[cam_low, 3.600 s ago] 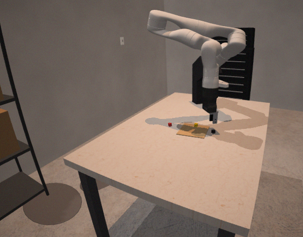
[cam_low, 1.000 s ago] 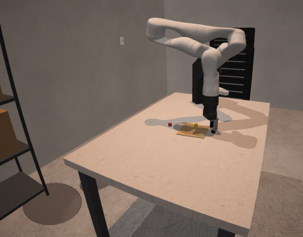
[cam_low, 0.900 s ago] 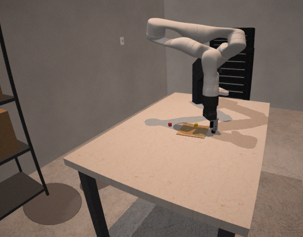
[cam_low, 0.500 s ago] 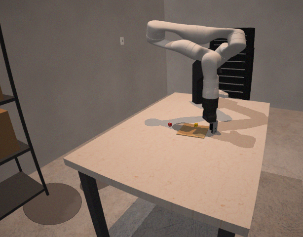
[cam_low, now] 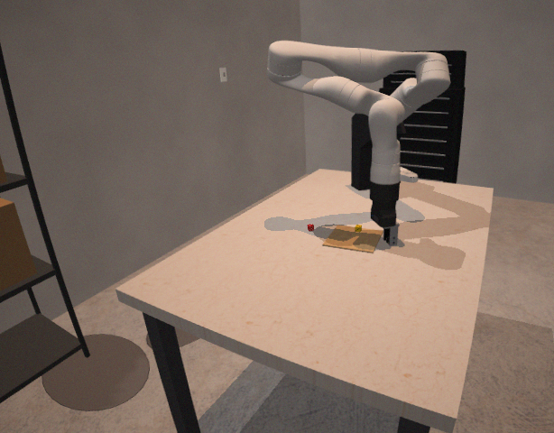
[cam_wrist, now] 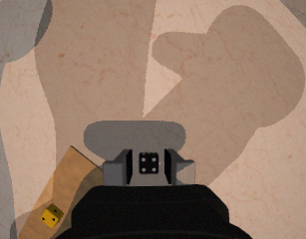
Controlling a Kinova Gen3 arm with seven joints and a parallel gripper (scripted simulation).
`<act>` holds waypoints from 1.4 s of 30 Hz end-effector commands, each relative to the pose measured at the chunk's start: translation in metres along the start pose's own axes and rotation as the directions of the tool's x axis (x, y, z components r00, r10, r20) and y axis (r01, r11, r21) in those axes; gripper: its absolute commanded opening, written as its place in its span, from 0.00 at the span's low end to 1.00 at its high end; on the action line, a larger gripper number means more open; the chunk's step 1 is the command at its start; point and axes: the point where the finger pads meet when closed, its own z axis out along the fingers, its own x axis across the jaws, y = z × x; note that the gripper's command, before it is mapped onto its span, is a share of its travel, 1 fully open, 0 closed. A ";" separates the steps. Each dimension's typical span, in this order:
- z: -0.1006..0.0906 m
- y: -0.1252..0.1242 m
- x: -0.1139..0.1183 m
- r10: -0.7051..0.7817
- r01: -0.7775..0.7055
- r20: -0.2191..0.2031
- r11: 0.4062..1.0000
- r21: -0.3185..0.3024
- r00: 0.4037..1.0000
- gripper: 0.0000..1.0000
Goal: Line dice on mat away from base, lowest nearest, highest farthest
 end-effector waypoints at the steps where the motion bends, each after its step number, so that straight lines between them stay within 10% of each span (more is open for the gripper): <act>1: 0.000 0.000 0.000 0.000 0.000 0.000 1.000 0.000 1.000 0.64; 31: 0.000 0.000 0.000 0.000 0.000 0.000 1.000 0.000 1.000 0.64; 32: 0.000 0.000 0.000 0.000 0.000 0.000 1.000 0.000 1.000 0.34; 42: 0.000 0.000 0.000 0.000 0.000 0.000 1.000 0.000 1.000 0.34</act>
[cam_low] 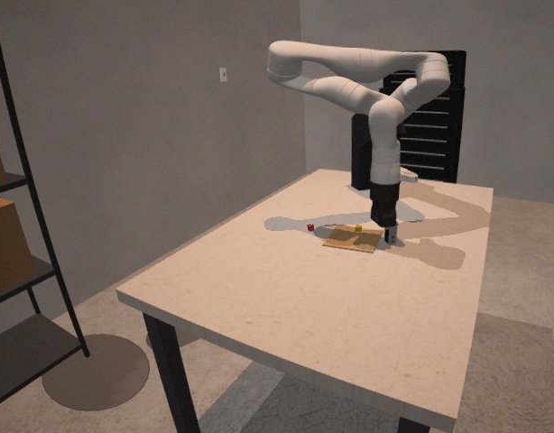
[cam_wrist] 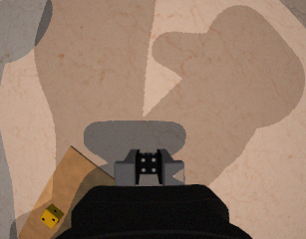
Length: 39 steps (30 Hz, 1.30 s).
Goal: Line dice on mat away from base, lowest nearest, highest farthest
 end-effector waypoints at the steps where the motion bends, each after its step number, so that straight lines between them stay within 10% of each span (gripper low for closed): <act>1: 0.000 0.000 0.000 0.000 0.000 0.000 1.000 -0.001 1.000 0.34; 39: -0.024 0.000 0.000 0.000 0.000 0.000 1.000 -0.001 1.000 0.34</act>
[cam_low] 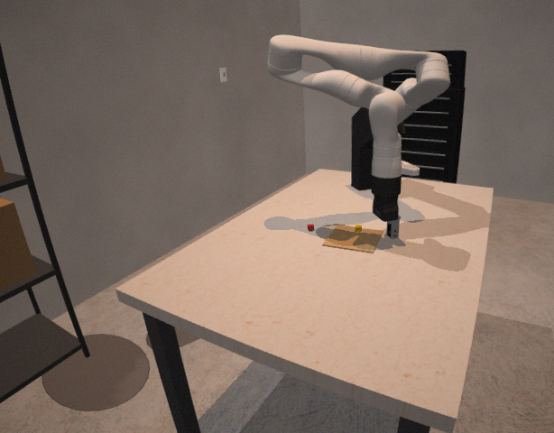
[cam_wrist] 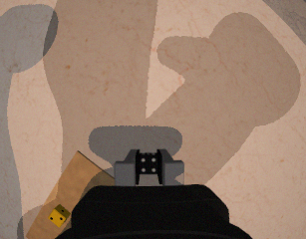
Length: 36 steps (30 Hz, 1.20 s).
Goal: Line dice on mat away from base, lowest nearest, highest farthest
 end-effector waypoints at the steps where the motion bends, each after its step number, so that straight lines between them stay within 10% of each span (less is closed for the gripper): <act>1: -0.012 0.006 0.001 -0.001 0.001 -0.004 1.000 -0.017 1.000 0.34; 20: -0.076 0.005 0.000 -0.001 0.001 -0.004 1.000 -0.017 1.000 0.34; 36: -0.084 0.005 0.000 -0.001 0.001 -0.004 1.000 -0.017 1.000 0.34</act>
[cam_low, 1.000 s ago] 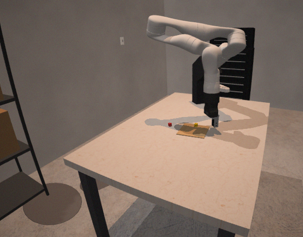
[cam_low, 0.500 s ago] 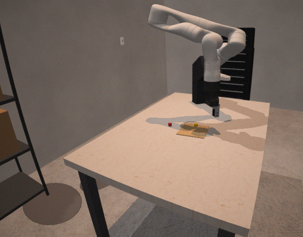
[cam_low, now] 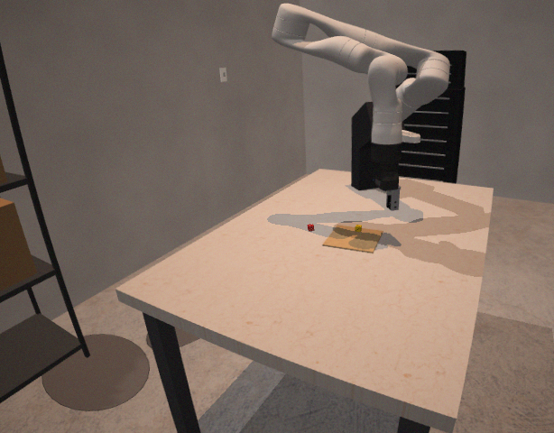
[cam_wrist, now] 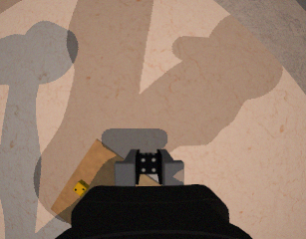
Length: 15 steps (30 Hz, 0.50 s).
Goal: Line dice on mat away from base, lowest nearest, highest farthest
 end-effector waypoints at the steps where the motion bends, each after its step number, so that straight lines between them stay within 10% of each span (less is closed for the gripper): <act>1: 0.000 0.001 0.000 0.001 -0.001 -0.001 1.000 -0.002 1.000 0.34; 6: -0.001 0.004 -0.001 0.024 -0.024 0.001 1.000 -0.003 1.000 0.34; 15: -0.004 0.068 -0.041 0.488 -0.488 0.002 0.873 -0.008 0.873 0.34</act>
